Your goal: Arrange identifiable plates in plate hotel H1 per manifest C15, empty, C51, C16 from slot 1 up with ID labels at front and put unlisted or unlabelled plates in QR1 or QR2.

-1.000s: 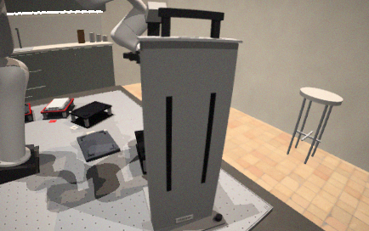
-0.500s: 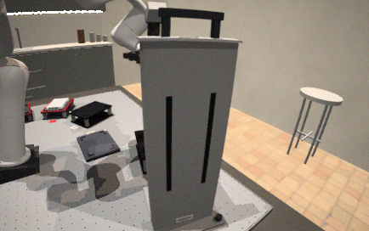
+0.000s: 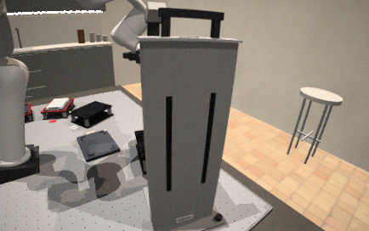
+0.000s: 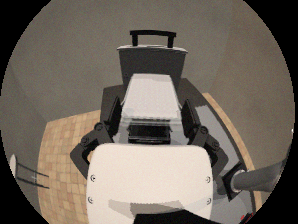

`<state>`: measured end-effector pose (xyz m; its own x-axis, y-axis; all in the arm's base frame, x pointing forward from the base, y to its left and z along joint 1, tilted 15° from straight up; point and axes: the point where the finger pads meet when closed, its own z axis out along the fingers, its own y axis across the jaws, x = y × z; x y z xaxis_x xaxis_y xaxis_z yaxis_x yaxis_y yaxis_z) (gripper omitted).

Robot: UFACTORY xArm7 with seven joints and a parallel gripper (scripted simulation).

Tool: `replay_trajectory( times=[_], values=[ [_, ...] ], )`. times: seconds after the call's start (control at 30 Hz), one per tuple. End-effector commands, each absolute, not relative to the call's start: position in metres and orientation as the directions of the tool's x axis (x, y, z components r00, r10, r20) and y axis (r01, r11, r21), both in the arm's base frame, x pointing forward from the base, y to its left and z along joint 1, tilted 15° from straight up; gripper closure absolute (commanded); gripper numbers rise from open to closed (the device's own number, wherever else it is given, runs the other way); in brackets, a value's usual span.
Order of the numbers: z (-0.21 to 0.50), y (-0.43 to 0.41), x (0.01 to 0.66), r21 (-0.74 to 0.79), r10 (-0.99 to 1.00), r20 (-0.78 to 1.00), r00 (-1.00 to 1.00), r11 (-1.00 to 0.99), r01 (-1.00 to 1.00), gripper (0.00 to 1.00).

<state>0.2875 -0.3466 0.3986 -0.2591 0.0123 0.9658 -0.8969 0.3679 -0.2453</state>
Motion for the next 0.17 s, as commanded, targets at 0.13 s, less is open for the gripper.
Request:
replay_trajectory(
  times=[0.13],
  values=[
    [0.4008, -0.3363, 0.292, -0.248, 0.013, 0.965, -0.262, 0.367, -0.897, 0.0]
  ],
)
